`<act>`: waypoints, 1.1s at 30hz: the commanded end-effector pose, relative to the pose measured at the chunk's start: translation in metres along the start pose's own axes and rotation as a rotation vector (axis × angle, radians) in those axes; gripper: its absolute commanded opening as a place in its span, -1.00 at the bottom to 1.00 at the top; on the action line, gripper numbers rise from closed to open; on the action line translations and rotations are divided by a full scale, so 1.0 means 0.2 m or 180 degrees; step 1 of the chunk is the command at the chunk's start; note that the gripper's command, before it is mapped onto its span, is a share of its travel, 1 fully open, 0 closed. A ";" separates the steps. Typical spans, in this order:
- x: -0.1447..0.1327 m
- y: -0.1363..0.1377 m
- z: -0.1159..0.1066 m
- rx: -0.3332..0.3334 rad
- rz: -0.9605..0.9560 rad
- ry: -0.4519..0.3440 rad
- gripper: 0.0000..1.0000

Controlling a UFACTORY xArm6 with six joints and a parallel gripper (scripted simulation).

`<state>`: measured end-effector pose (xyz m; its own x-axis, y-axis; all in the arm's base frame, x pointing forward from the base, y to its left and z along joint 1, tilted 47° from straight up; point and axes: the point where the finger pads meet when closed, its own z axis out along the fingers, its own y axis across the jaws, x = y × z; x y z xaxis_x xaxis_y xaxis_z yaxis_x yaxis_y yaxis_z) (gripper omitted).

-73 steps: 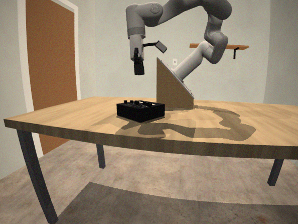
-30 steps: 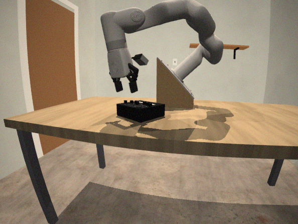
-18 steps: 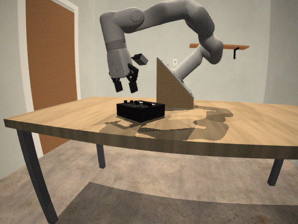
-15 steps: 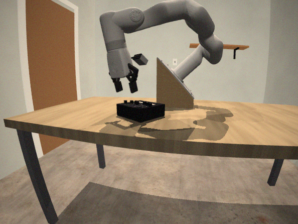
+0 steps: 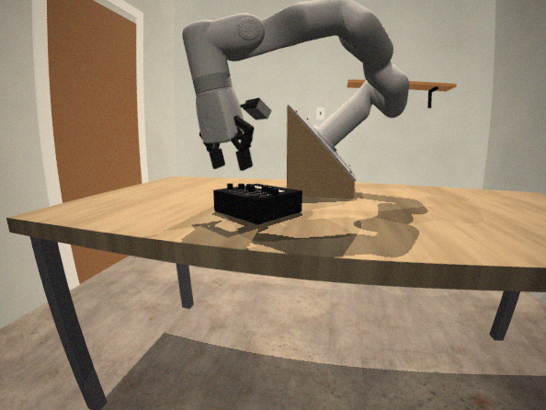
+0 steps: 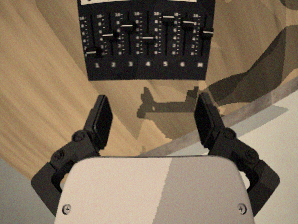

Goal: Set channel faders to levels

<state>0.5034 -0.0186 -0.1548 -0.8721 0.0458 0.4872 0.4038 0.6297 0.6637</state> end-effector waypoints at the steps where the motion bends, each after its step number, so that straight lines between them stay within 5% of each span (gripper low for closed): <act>1: 0.00 0.00 -0.01 0.0001 -0.0004 -0.0014 1.00; 26: 0.00 0.00 -0.02 0.0000 0.0034 -0.0023 1.00; 33: 0.13 0.02 -0.14 -0.0081 0.1112 -0.0278 1.00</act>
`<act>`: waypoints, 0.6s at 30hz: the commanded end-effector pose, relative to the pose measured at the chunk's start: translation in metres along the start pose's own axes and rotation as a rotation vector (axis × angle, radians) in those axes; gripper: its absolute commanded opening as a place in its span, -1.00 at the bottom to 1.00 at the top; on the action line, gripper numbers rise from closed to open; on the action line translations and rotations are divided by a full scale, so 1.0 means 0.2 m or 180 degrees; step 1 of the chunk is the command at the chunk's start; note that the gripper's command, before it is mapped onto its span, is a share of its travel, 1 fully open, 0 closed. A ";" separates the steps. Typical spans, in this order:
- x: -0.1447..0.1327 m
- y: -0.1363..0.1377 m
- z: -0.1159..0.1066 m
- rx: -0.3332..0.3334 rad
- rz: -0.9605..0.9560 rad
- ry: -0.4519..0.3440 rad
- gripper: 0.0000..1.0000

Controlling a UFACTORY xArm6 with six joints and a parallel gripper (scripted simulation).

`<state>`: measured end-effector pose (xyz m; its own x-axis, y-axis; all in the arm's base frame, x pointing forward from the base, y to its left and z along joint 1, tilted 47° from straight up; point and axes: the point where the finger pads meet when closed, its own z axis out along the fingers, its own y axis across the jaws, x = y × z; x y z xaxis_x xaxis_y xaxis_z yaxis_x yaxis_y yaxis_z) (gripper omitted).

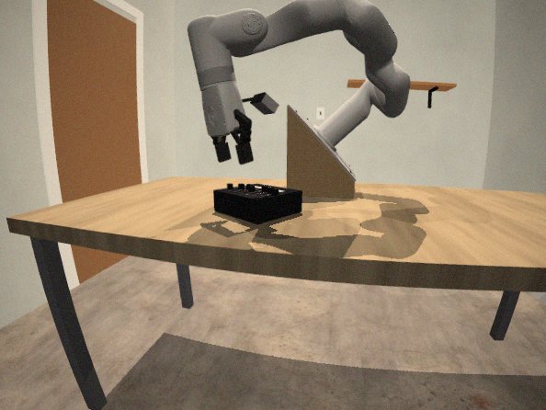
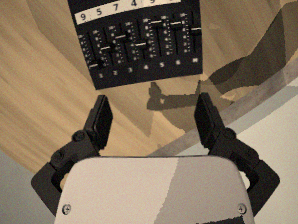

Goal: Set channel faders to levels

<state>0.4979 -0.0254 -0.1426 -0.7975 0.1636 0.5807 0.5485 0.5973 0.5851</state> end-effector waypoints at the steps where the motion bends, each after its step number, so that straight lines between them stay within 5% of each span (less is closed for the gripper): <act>1: 0.08 0.00 -0.09 -0.0033 0.0579 -0.0219 1.00; 9: 0.39 -0.09 -0.20 -0.0230 0.1888 -0.0357 1.00; 18: 0.41 -0.09 -0.20 -0.0334 0.2810 -0.0692 1.00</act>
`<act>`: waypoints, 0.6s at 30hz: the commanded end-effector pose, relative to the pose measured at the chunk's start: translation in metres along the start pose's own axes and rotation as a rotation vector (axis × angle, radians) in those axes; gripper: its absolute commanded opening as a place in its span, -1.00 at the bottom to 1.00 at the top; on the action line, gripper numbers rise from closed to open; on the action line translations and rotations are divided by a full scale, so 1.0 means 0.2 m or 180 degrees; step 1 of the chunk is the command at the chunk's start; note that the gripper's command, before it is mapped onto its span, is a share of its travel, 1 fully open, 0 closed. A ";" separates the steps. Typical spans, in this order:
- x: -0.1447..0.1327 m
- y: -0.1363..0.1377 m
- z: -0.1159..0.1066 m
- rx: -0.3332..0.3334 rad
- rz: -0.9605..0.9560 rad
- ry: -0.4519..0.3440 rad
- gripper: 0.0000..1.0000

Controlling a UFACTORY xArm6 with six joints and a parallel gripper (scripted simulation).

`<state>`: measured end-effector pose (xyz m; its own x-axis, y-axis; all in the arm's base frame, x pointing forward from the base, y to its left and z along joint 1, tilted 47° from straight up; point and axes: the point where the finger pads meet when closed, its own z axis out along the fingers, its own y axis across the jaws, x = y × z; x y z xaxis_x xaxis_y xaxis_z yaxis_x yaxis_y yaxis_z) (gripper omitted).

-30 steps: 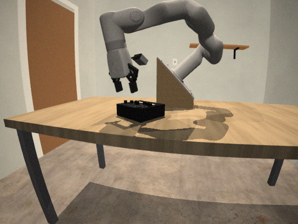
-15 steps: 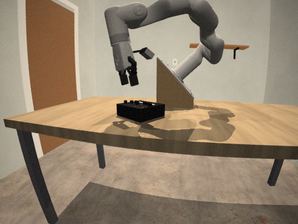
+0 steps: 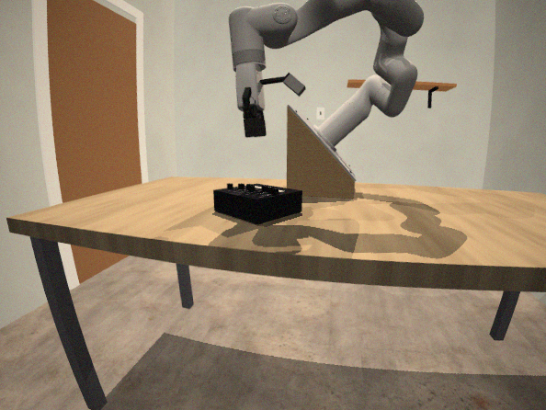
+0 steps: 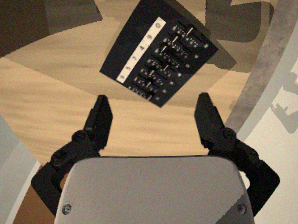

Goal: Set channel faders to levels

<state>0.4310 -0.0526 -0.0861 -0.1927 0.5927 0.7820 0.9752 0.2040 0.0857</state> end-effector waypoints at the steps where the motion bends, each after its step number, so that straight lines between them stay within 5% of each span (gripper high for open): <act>1: 0.00 0.00 -0.02 -0.0117 0.0320 -0.0291 1.00; 9: -0.01 0.01 -0.01 -0.0112 0.0204 -0.0293 1.00; 18: -0.19 0.05 0.11 -0.0050 -0.1051 -0.0310 1.00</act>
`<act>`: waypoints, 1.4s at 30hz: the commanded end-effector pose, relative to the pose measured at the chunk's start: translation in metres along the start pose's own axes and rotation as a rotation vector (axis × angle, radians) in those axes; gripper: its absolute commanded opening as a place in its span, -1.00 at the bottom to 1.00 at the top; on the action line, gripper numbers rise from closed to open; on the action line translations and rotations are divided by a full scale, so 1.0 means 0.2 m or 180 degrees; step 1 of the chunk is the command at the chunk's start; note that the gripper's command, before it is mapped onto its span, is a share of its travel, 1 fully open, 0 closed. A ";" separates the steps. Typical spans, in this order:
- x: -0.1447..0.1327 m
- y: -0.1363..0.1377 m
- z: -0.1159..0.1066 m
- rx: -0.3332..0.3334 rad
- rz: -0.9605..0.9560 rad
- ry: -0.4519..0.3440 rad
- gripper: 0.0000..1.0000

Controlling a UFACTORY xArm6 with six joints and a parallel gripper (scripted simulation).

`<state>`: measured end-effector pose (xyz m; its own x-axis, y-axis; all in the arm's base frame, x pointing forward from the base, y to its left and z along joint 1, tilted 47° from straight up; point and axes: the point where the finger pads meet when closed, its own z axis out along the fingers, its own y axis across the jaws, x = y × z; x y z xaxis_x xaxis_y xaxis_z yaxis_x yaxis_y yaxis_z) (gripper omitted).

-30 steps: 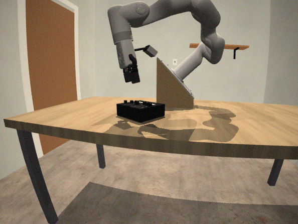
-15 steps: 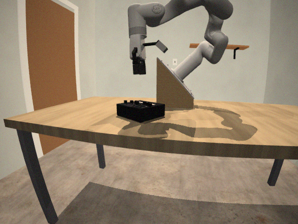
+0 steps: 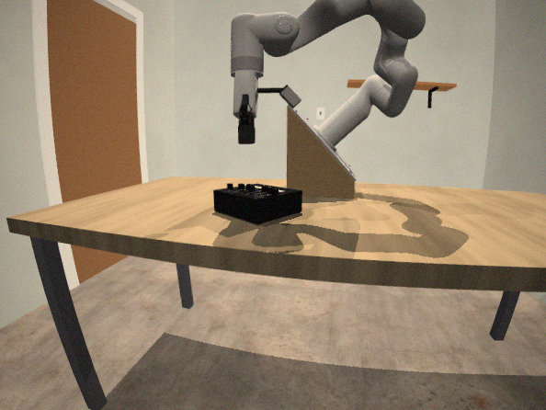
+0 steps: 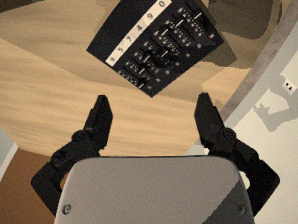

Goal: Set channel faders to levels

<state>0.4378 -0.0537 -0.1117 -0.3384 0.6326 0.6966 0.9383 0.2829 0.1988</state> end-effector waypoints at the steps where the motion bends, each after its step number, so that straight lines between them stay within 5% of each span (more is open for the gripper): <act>1: -0.12 0.02 0.08 -0.0043 -0.0848 0.0005 1.00; 7: -0.28 0.00 0.25 -0.0020 -0.1698 -0.0016 1.00; 13: -0.32 -0.01 0.29 -0.0037 -0.2471 -0.0005 1.00; 14: -0.32 -0.01 0.29 -0.0037 -0.2471 -0.0005 -1.00; 42: -0.32 -0.01 0.29 -0.0037 -0.2471 -0.0005 -1.00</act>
<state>0.4523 -0.0516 -0.1985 -0.8984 0.2552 0.3574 0.4342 0.6374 0.6366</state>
